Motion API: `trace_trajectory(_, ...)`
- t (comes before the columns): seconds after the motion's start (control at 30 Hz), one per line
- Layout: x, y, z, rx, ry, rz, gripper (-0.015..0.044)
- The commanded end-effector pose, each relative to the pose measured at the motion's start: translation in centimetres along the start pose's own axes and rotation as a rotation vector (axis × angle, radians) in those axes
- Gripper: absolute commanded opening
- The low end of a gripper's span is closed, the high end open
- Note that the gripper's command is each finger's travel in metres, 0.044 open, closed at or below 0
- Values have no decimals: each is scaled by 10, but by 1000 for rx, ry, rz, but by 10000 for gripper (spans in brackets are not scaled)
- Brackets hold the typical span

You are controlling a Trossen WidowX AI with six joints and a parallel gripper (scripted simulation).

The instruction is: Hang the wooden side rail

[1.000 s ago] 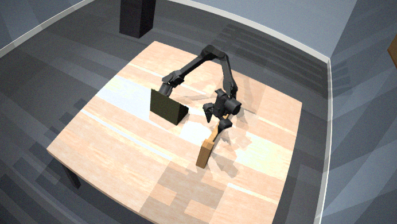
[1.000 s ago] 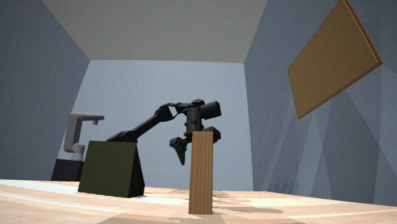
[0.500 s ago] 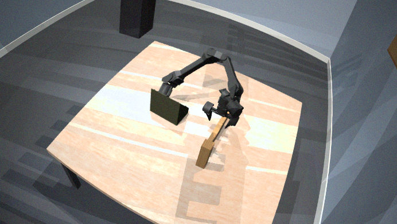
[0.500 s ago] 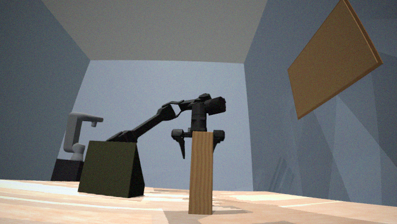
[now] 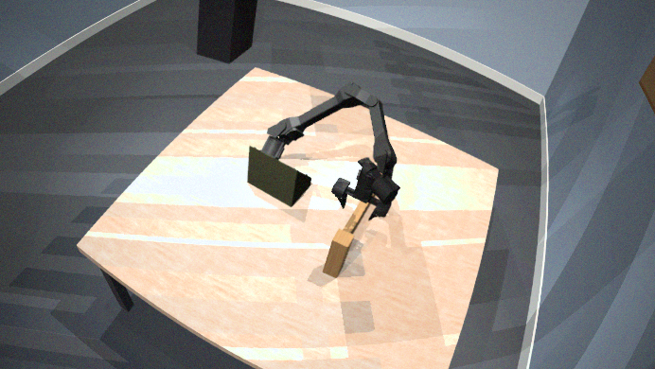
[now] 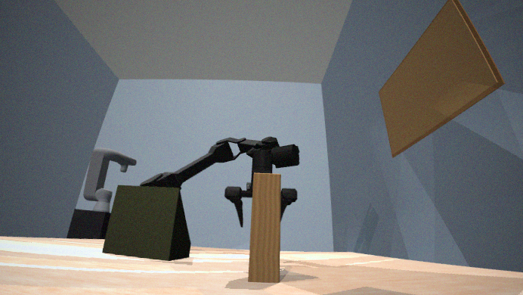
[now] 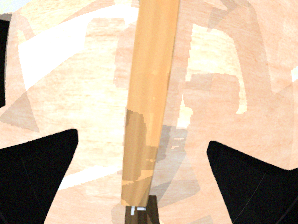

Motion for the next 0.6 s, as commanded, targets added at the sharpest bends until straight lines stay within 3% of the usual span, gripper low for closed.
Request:
trace_trajectory(0.0,2,0,5,0,-4,8,440)
trace_trajectory(0.57,2,-1,33,1,-3,9,440)
Point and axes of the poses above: the point midway between the two fingers, 35 mm back from their tips, its own z axis out along the fingers, its own y axis across the jaws, x = y × z, the point moved 5 cm from there along -z, back along the fingers, and after that the axes turned 15 degrees about z, right-handed, at the moved point
